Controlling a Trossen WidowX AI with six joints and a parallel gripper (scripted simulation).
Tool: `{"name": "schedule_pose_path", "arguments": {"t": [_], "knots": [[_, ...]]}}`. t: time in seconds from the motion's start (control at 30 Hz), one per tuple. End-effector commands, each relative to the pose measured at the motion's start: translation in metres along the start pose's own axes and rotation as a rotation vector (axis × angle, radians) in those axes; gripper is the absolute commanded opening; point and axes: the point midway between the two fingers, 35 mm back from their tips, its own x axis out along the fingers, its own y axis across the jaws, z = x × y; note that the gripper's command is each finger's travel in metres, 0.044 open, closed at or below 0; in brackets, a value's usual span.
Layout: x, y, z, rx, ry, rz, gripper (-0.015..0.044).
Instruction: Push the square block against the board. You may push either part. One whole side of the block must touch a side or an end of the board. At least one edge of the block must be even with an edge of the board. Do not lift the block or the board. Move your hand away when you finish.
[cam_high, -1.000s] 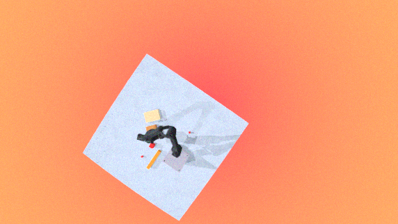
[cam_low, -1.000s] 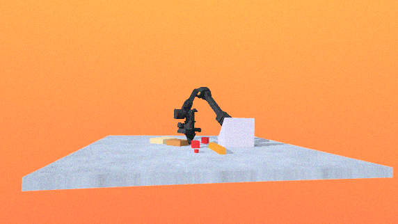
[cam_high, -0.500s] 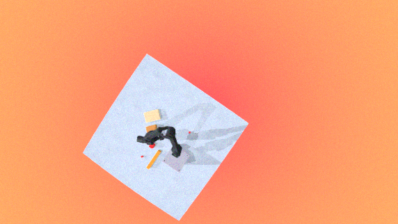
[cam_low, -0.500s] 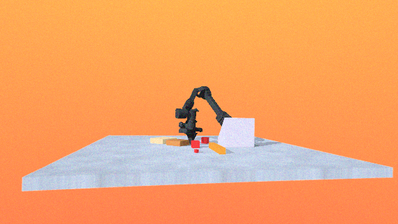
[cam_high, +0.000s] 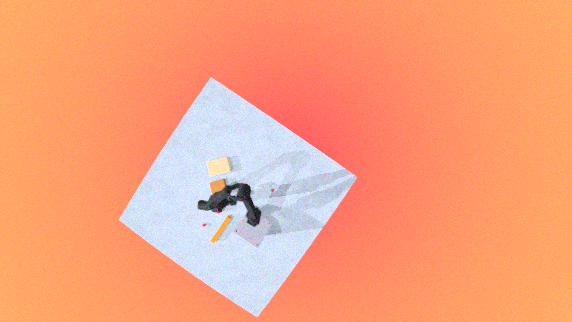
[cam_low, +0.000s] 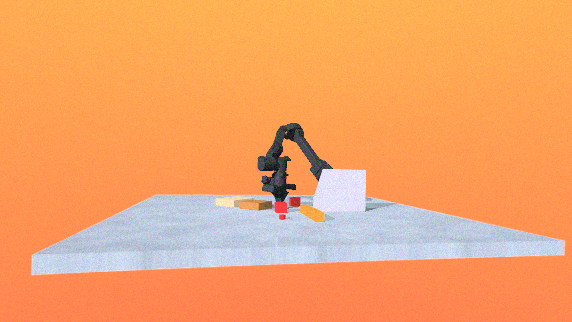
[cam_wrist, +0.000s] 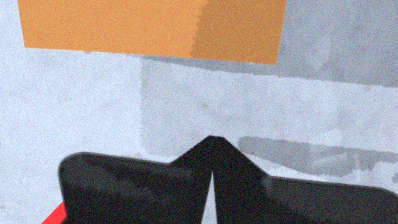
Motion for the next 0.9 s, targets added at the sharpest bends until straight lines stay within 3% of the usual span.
{"name": "schedule_pose_path", "arguments": {"t": [0.0, 0.17, 0.33, 0.53, 0.87], "knots": [[0.001, -0.002, -0.008, -0.002, 0.004, -0.002, 0.0], [-0.002, -0.001, -0.008, -0.002, 0.0, -0.001, 0.0], [-0.052, -0.001, -0.008, -0.002, 0.005, -0.002, 0.0], [-0.055, 0.001, -0.006, -0.025, 0.005, -0.002, 0.0], [-0.06, 0.029, 0.016, -0.365, 0.005, 0.003, 0.0]]}}
